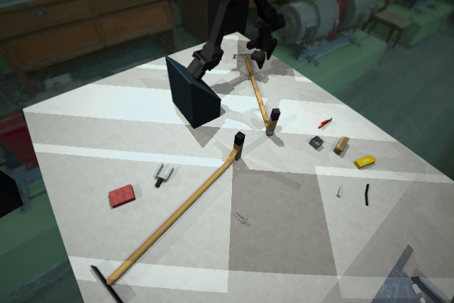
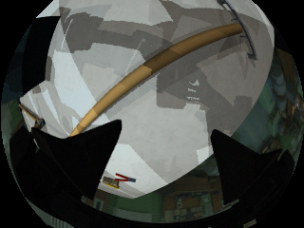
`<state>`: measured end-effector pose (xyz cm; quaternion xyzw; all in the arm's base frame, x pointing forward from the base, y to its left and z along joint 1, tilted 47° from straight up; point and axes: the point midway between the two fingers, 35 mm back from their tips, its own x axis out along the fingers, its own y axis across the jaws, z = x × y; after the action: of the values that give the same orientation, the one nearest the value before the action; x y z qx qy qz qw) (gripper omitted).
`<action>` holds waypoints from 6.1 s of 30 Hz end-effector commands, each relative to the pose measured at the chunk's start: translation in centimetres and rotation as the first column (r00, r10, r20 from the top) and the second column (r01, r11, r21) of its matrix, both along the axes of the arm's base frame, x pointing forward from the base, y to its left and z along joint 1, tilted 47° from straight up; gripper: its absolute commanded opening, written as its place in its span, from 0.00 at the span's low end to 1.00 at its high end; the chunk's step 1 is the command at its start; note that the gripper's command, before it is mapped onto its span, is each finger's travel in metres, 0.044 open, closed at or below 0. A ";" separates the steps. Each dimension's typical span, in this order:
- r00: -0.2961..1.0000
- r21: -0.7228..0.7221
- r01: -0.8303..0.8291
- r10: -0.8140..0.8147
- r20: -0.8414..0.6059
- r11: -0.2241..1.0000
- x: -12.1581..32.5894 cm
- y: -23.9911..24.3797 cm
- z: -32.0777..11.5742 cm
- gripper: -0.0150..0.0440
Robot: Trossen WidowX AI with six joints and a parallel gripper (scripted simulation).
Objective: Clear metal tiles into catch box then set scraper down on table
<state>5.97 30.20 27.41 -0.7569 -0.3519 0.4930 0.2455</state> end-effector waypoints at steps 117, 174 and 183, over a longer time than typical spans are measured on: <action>-0.153 -0.244 -0.967 0.604 0.782 0.071 -24.9 -18.6 10.2 1.00; -0.098 -0.269 -0.948 0.649 0.754 0.170 -25.3 -16.5 9.2 0.29; -0.012 -0.236 -0.944 0.691 0.722 0.230 -25.3 -15.0 9.1 0.25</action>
<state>-19.09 14.57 36.46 -0.4472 -0.8749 0.1179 -0.1436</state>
